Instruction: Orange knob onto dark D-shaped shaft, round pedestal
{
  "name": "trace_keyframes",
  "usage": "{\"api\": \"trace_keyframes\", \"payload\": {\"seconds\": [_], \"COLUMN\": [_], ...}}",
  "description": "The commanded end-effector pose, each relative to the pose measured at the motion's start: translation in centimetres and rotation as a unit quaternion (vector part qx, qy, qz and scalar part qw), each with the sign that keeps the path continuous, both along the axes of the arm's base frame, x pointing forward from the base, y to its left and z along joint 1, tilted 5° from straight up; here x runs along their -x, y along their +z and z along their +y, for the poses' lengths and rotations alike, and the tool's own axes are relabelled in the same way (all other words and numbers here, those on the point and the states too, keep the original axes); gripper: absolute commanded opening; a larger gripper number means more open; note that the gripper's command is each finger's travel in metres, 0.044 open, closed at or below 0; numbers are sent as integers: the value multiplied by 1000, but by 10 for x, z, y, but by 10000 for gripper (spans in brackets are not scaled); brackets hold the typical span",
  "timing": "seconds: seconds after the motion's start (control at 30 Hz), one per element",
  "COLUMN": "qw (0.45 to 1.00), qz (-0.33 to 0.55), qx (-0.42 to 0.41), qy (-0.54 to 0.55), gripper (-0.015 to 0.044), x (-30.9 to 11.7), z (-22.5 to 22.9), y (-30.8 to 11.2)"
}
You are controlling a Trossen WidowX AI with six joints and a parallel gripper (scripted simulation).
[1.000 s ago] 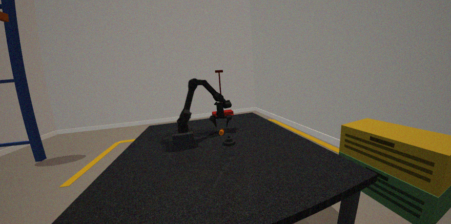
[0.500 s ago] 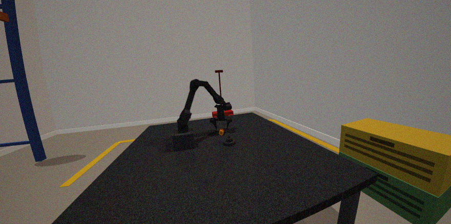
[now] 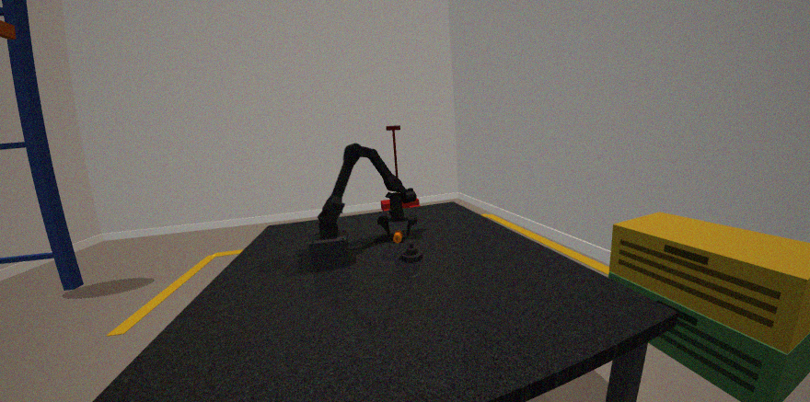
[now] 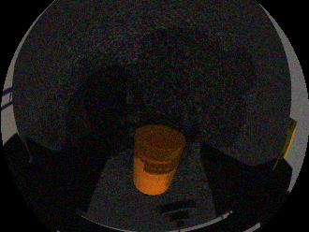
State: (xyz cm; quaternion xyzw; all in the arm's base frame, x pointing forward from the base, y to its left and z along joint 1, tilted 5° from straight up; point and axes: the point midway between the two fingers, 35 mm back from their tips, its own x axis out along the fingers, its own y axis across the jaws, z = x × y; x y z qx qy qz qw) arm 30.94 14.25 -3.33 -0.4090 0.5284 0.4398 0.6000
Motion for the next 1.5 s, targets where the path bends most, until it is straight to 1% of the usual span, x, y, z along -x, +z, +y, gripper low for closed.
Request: {"api": "trace_keyframes", "payload": {"seconds": [0.0, 0.13, 0.17, 0.47, 0.77, 0.9, 1.47], "qw": [1000, 1000, 1000, 1000, 1000, 1000, 992], "qz": [2, 2, 2, 2, 2, 1, -35], "qx": [2, 2, 2, 2, 2, -2, -125], "qy": [-3, -3, -3, -3, -3, -2, 3], "gripper": [361, 256, 240, 240, 180, 179, 179], "x": [1, 1, 1, 1, 1, 1, 6], "z": [-1, -1, -1, -1, -1, -1, -15], "y": [-4, -4, -4, -4, -4, -4, 5]}}
